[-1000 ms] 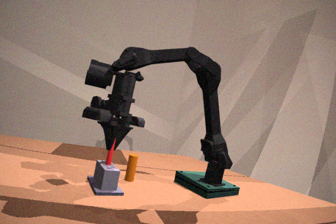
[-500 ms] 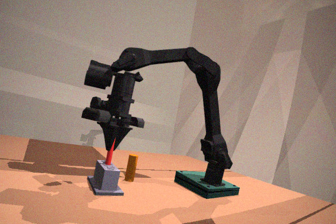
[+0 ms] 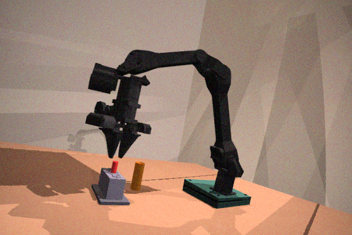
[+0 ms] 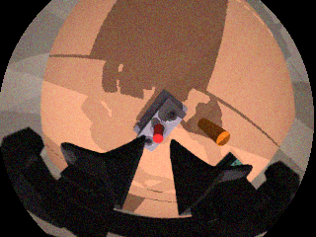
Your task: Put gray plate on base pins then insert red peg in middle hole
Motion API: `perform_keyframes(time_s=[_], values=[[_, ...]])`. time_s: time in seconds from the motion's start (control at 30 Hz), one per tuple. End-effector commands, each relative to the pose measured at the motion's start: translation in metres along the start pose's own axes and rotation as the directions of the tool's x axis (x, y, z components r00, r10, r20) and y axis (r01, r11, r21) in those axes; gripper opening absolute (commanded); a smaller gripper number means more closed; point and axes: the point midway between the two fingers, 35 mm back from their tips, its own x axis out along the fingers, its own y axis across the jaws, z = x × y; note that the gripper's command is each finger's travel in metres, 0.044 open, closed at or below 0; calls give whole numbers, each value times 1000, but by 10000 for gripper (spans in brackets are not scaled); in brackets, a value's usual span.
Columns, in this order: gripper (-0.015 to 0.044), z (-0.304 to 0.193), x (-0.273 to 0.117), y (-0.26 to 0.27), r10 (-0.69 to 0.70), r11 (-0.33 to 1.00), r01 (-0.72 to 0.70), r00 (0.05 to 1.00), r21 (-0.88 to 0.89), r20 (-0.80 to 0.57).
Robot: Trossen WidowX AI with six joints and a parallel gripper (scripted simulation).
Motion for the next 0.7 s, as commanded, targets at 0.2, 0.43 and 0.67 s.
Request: perform_keyframes(time_s=[0.2, 0.43, 0.67], values=[[150, 0, -4, 0, 0, 1000, 0, 1000, 0, 5], [150, -1, -6, 0, 0, 1000, 0, 1000, 0, 5], [150, -2, -8, 0, 0, 1000, 0, 1000, 0, 5]])
